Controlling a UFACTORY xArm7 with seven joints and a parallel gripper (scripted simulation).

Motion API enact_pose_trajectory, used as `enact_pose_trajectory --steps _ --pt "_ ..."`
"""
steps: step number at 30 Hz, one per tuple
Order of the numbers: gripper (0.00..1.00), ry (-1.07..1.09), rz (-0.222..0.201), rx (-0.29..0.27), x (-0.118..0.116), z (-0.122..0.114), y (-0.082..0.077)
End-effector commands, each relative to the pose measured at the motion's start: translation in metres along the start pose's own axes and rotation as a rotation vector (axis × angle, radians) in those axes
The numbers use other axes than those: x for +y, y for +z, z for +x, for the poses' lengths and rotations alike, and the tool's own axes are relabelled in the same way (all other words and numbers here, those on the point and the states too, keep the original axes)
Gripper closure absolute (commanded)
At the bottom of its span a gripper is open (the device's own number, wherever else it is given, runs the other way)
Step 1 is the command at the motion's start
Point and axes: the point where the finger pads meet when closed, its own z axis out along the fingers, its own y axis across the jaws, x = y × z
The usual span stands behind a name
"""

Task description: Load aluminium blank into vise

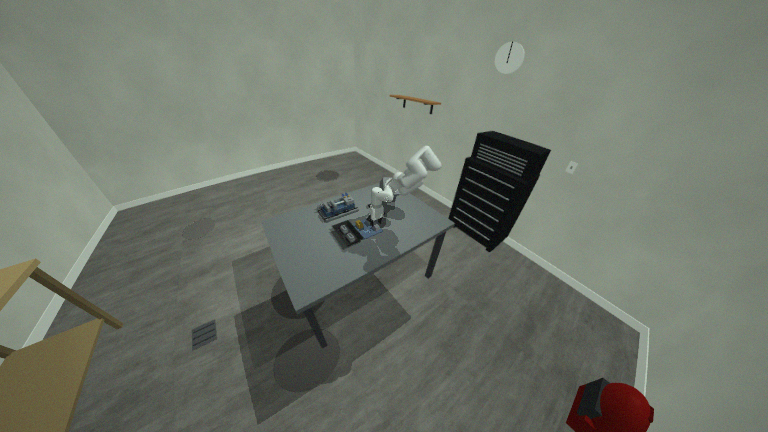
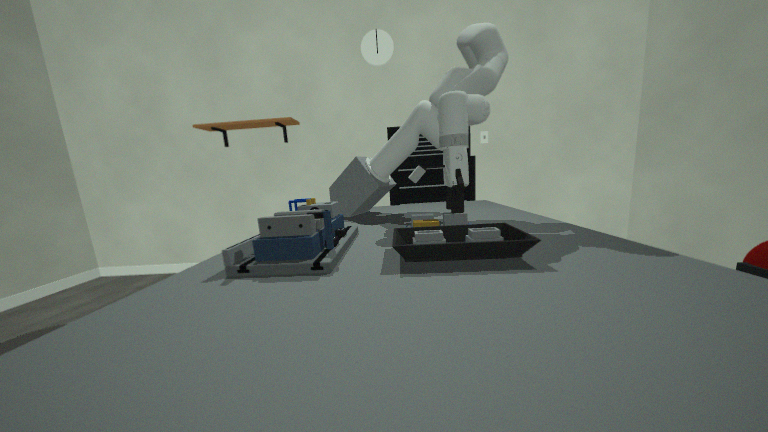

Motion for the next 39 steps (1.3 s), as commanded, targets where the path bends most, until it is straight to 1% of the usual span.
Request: enact_pose_trajectory --steps 1,19,39 --pt "0.31 0.000 0.002 -0.001 -0.001 0.000 0.000" --pt "0.31 0.000 0.002 -0.001 -0.001 0.000 0.001" --pt "0.31 0.000 0.002 -0.001 -0.001 0.000 0.010"
